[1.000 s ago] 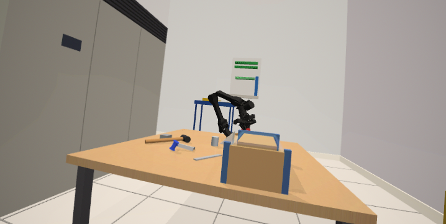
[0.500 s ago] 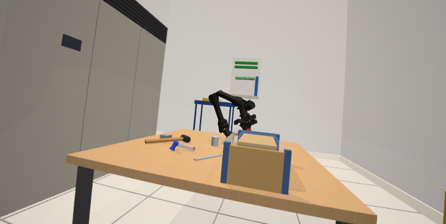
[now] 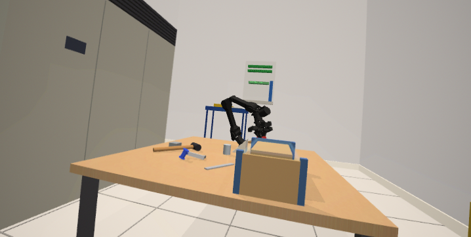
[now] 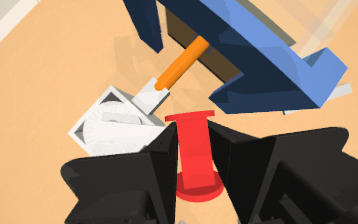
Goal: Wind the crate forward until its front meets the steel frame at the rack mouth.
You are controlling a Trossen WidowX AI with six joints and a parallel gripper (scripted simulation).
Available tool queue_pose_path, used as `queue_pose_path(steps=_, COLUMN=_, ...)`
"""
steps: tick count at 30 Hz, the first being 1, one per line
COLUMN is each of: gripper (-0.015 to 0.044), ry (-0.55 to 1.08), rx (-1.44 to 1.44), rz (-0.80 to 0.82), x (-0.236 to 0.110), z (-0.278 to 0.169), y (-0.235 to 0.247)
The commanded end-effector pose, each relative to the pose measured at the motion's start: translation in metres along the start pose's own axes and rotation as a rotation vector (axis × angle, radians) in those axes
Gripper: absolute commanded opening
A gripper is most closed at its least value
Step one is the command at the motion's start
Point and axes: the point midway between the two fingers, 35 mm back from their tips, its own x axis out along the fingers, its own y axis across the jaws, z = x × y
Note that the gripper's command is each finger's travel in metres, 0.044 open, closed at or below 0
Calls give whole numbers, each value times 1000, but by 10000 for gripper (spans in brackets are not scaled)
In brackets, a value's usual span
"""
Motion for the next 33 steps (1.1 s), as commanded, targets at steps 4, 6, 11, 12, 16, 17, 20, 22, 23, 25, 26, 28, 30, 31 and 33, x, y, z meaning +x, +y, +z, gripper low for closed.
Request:
queue_pose_path(steps=4, gripper=0, ry=-13, rx=13, rz=-2, x=7, z=13, y=-2)
queue_pose_path(steps=6, gripper=0, ry=-13, rx=13, rz=-2, x=7, z=15, y=-2)
queue_pose_path(steps=11, gripper=0, ry=-13, rx=14, rz=-2, x=10, z=20, y=-1)
queue_pose_path(steps=12, gripper=0, ry=-13, rx=14, rz=-2, x=10, z=21, y=-1)
queue_pose_path(steps=16, gripper=0, ry=-14, rx=14, rz=-2, x=12, z=25, y=-1)
queue_pose_path(steps=17, gripper=0, ry=-14, rx=14, rz=-2, x=12, z=26, y=-1)
queue_pose_path(steps=20, gripper=0, ry=-14, rx=14, rz=-2, x=13, z=29, y=0)
queue_pose_path(steps=22, gripper=0, ry=-14, rx=14, rz=-2, x=14, z=30, y=0)
queue_pose_path(steps=23, gripper=0, ry=-14, rx=14, rz=-2, x=14, z=32, y=1)
queue_pose_path(steps=25, gripper=0, ry=-14, rx=14, rz=-2, x=15, z=33, y=1)
queue_pose_path(steps=26, gripper=0, ry=-14, rx=14, rz=-2, x=16, z=34, y=1)
queue_pose_path(steps=28, gripper=0, ry=-14, rx=14, rz=-2, x=16, z=36, y=2)
queue_pose_path(steps=30, gripper=0, ry=-14, rx=14, rz=-2, x=17, z=38, y=2)
queue_pose_path(steps=31, gripper=0, ry=-14, rx=14, rz=-2, x=18, z=39, y=3)
queue_pose_path(steps=33, gripper=0, ry=-15, rx=14, rz=-2, x=18, z=41, y=3)
